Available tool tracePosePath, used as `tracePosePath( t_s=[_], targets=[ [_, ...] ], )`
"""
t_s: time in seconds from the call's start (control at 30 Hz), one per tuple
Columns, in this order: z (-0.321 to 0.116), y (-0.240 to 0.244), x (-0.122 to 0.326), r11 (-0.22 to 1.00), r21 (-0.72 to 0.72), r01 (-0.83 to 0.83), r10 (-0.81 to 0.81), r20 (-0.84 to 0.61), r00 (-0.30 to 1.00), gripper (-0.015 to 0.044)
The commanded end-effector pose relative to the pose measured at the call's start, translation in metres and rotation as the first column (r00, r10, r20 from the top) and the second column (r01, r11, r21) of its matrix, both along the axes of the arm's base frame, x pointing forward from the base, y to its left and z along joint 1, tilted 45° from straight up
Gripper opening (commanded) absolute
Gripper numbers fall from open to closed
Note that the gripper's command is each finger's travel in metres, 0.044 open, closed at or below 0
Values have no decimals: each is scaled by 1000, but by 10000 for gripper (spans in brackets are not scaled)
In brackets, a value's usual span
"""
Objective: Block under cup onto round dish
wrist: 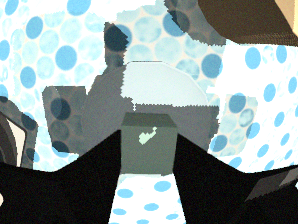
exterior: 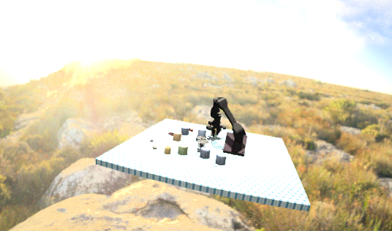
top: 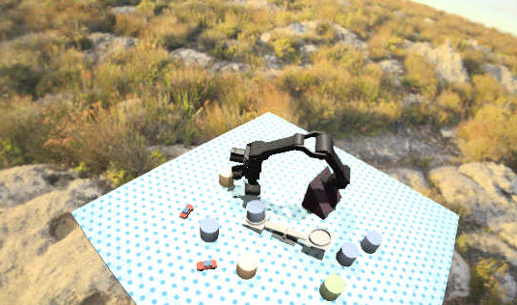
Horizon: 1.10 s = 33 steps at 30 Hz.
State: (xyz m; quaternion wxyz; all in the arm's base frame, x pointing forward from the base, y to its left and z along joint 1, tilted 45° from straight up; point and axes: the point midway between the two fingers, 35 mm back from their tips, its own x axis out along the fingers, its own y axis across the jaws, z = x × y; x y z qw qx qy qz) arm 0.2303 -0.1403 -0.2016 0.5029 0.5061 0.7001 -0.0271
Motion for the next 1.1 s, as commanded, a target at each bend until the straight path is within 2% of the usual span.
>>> tracePosePath(
  t_s=[0.0, 0.3, 0.43, 0.6, 0.77, 1.07],
  targets=[
    [0, 0, 0, 1000, -1, -1, 1, 1, 1000, 210],
    [7, -7, 0, 1000, 0, 1, -1, -1, 1000, 440],
    [39, -38, -3, 1000, 9, 6, -6, -12, 1000, 440],
    [43, -40, -4, 1000, 9, 7, -7, -12, 1000, 440],
    [73, -71, -7, 1000, 4, 22, -22, -11, 1000, 440],
    [75, -72, -8, 1000, 4, 23, -23, -11, 1000, 440]
  ],
)
